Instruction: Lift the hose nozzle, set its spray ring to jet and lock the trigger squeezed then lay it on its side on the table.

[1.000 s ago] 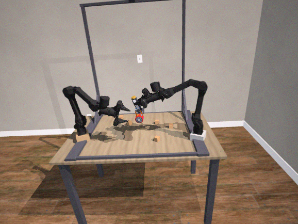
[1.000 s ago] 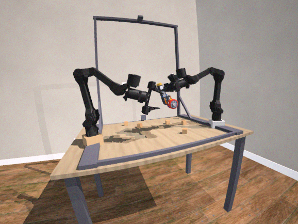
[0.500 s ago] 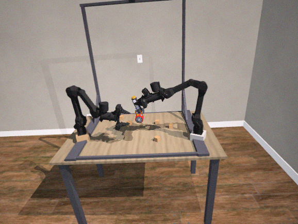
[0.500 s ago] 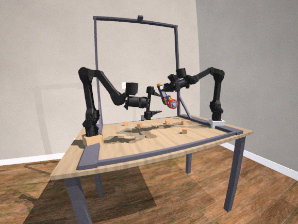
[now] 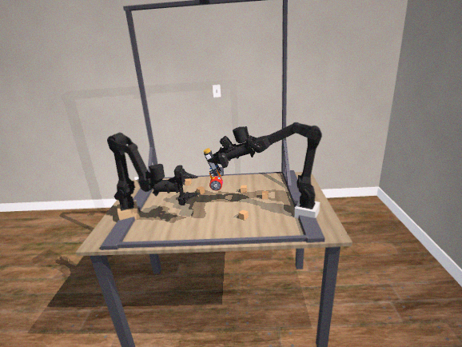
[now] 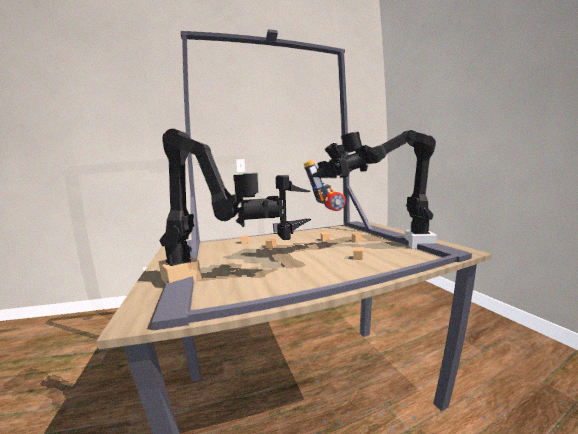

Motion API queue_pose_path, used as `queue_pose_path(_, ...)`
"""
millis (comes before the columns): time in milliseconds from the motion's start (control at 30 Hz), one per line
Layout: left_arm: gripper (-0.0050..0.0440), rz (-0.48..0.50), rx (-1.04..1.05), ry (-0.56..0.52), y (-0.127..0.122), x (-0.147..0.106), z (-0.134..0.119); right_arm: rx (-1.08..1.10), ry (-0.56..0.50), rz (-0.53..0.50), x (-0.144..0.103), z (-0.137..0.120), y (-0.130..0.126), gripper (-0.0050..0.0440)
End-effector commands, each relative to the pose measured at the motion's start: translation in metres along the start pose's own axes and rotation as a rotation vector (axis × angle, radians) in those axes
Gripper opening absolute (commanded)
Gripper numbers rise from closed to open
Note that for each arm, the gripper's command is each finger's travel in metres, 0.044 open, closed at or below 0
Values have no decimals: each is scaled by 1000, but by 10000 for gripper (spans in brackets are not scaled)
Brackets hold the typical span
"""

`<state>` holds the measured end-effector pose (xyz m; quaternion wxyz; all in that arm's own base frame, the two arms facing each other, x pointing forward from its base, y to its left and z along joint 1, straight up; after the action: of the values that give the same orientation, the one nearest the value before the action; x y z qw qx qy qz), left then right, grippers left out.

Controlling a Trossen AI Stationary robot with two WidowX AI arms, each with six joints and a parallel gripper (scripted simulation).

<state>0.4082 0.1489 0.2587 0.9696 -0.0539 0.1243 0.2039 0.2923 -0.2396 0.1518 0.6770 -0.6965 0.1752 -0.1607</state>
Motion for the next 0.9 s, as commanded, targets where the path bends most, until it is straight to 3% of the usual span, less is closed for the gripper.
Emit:
queue_pose_path(0, 170, -6, 3, -50, -1, -5, 18, 2, -5, -61, -9, 3, 3, 408)
queue_pose_path(367, 170, -6, 3, -50, -1, -5, 18, 1, -4, -67, -7, 3, 3, 408)
queue_pose_path(867, 170, -6, 3, -50, -1, -5, 18, -3, -1, -75, 19, 3, -3, 408)
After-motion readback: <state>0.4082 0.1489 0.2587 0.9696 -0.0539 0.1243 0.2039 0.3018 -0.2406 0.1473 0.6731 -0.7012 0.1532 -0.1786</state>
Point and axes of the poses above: on each arm, the point midway between the two fingers, 35 mm back from their tips, its own x axis out along the fingers, its own y axis across the jaws, z = x × y, the point moved 1 cm from there along -x, back along the fingers, and after that the axes turned 3 degrees about -x, right-handed, at the moved point
